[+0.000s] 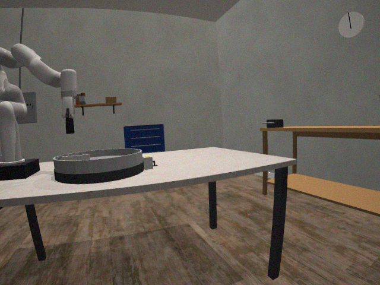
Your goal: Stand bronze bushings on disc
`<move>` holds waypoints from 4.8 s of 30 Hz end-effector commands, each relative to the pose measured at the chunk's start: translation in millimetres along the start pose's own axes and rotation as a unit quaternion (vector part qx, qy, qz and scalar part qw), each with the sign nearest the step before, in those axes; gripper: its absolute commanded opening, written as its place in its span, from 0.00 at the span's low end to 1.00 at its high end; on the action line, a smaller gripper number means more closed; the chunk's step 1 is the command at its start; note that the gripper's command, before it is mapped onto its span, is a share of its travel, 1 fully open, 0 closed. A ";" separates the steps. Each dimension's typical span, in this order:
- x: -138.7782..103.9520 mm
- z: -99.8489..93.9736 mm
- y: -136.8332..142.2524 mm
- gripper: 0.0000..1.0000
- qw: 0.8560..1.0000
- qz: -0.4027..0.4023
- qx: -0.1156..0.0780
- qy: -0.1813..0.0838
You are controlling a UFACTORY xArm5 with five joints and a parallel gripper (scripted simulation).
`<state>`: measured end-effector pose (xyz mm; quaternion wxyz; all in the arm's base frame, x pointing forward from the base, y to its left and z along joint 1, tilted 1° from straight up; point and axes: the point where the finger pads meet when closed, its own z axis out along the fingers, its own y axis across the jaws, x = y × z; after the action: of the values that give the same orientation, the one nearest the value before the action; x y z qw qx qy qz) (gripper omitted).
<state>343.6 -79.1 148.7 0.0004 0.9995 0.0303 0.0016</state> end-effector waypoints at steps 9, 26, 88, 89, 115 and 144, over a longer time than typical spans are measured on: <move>14.0 32.5 -151.7 0.48 0.999 -0.034 0.001 0.003; 27.7 73.3 -331.2 0.48 0.997 -0.077 0.002 0.001; 28.0 76.2 -343.0 0.48 0.997 -0.079 0.002 0.001; 28.0 76.2 -343.0 0.48 0.997 -0.079 0.002 0.001; 28.0 76.2 -343.0 0.48 0.997 -0.079 0.002 0.001; 28.2 125.2 -343.1 0.48 0.997 -0.079 0.002 0.001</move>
<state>348.3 262.6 33.0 0.0007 0.9940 0.1096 -0.0012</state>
